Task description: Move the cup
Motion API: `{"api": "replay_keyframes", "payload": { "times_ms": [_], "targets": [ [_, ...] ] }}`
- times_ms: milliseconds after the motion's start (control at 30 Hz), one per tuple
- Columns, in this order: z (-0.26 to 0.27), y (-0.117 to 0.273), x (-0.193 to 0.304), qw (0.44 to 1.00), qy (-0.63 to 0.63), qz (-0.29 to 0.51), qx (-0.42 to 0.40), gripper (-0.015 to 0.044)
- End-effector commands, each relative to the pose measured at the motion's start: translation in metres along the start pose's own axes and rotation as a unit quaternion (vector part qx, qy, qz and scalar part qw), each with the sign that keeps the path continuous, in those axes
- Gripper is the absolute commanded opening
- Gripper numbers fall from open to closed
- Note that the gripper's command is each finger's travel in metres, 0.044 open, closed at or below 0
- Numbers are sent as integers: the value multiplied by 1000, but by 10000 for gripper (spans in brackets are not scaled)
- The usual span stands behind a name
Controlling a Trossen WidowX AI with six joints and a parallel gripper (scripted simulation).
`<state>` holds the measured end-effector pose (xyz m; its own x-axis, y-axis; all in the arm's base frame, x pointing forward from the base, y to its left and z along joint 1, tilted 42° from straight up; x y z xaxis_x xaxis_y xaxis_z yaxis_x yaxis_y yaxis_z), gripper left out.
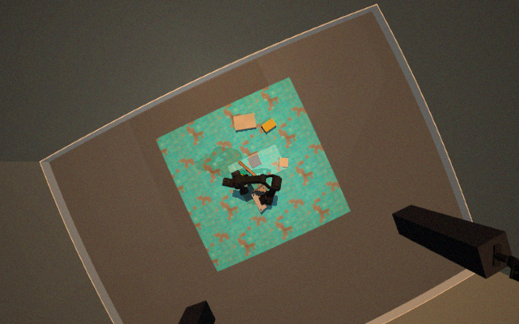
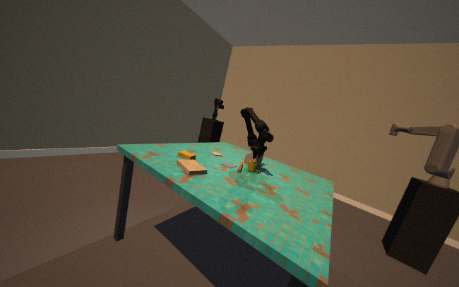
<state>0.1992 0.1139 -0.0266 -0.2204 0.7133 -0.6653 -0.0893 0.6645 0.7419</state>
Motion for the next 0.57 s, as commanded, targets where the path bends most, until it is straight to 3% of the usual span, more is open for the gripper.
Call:
{"api": "replay_keyframes", "payload": {
  "times_ms": [0,267,533],
  "targets": [
    [1,19,1,1000,-3,5,-1,440],
    [2,47,0,1000,-4,5,0,440],
    [4,44,0,1000,-2,4,-3,440]
  ]
}}
Point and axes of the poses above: the point midway between the two fingers, 35 mm back from their tips, its own y axis back along the fingers, its own z axis across the jaws, x = y × z, the point moved 2 cm from there along y, back along the fingers, and after that the axes turned 11 degrees about y, right-handed, at the moved point
